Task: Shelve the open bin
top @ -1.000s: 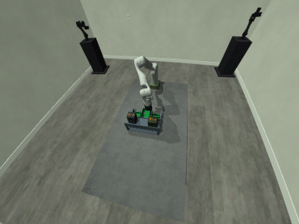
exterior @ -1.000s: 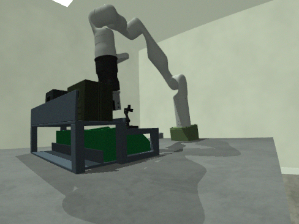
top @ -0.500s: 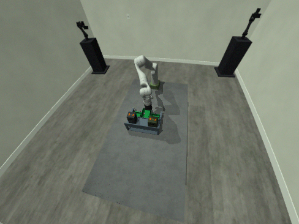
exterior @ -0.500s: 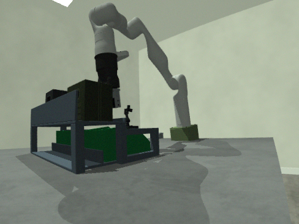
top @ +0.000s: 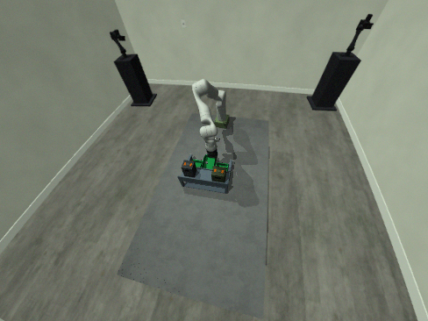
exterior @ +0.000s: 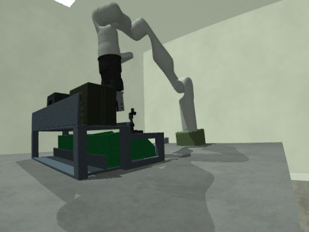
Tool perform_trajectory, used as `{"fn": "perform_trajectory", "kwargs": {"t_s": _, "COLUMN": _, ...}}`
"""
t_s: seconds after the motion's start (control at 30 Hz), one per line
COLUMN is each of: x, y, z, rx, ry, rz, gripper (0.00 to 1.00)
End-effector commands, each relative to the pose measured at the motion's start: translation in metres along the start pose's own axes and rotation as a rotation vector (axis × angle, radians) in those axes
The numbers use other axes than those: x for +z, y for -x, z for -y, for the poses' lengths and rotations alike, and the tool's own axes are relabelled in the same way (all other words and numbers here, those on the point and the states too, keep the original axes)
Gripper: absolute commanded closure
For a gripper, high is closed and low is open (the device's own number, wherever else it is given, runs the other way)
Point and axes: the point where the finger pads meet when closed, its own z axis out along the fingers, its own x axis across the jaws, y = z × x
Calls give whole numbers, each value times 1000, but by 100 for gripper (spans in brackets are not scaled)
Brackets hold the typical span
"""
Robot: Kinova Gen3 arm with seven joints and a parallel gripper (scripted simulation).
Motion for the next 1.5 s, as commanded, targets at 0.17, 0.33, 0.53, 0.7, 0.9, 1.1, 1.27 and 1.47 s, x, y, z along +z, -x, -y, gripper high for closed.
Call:
{"fn": "perform_trajectory", "kwargs": {"t_s": 0.17, "x": -1, "y": 0, "z": 0, "rx": 0, "ry": 3, "rz": 0, "gripper": 100}}
{"fn": "perform_trajectory", "kwargs": {"t_s": 0.33, "x": -1, "y": 0, "z": 0, "rx": 0, "ry": 3, "rz": 0, "gripper": 100}}
{"fn": "perform_trajectory", "kwargs": {"t_s": 0.53, "x": -1, "y": 0, "z": 0, "rx": 0, "ry": 3, "rz": 0, "gripper": 100}}
{"fn": "perform_trajectory", "kwargs": {"t_s": 0.7, "x": -1, "y": 0, "z": 0, "rx": 0, "ry": 3, "rz": 0, "gripper": 100}}
{"fn": "perform_trajectory", "kwargs": {"t_s": 0.9, "x": -1, "y": 0, "z": 0, "rx": 0, "ry": 3, "rz": 0, "gripper": 100}}
{"fn": "perform_trajectory", "kwargs": {"t_s": 1.1, "x": -1, "y": 0, "z": 0, "rx": 0, "ry": 3, "rz": 0, "gripper": 100}}
{"fn": "perform_trajectory", "kwargs": {"t_s": 1.27, "x": -1, "y": 0, "z": 0, "rx": -6, "ry": 3, "rz": 0, "gripper": 100}}
{"fn": "perform_trajectory", "kwargs": {"t_s": 1.47, "x": 1, "y": 4, "z": 4, "rx": -55, "ry": 6, "rz": 1, "gripper": 100}}
